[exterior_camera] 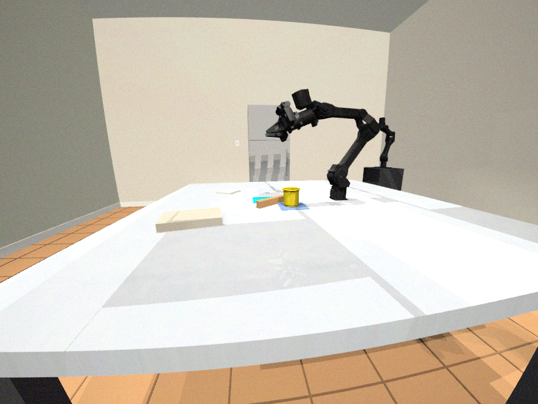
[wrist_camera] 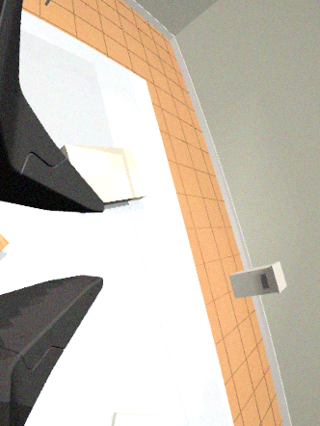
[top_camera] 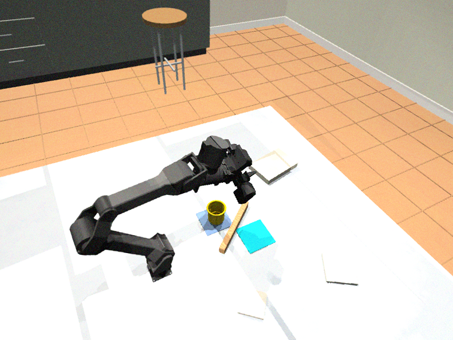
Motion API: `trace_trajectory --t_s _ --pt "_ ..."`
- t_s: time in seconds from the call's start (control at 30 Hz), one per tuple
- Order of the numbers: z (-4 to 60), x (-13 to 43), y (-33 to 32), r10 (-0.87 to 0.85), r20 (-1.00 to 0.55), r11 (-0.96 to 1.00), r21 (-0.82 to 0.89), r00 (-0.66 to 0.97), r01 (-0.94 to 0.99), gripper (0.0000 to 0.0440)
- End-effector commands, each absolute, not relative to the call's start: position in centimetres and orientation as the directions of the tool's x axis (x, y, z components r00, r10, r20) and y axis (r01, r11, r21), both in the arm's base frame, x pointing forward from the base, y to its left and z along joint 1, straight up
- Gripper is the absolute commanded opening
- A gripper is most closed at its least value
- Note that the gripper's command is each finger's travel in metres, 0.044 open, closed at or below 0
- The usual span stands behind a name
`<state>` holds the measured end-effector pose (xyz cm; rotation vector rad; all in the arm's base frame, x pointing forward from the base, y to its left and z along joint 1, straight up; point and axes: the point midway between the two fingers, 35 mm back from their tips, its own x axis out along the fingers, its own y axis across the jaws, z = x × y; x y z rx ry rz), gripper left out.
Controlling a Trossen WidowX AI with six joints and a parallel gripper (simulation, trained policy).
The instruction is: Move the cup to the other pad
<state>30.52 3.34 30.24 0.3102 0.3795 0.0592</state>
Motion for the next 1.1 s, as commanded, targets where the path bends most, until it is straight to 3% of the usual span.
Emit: trace_trajectory --t_s 0.0,1.07 --pt "30.1 30.4 3.9 0.132 -0.402 0.936 0.352 0.906 0.019 0.0128" --pt "28.7 28.7 7.9 0.208 -0.734 0.768 0.532 0.646 0.357 0.0153"
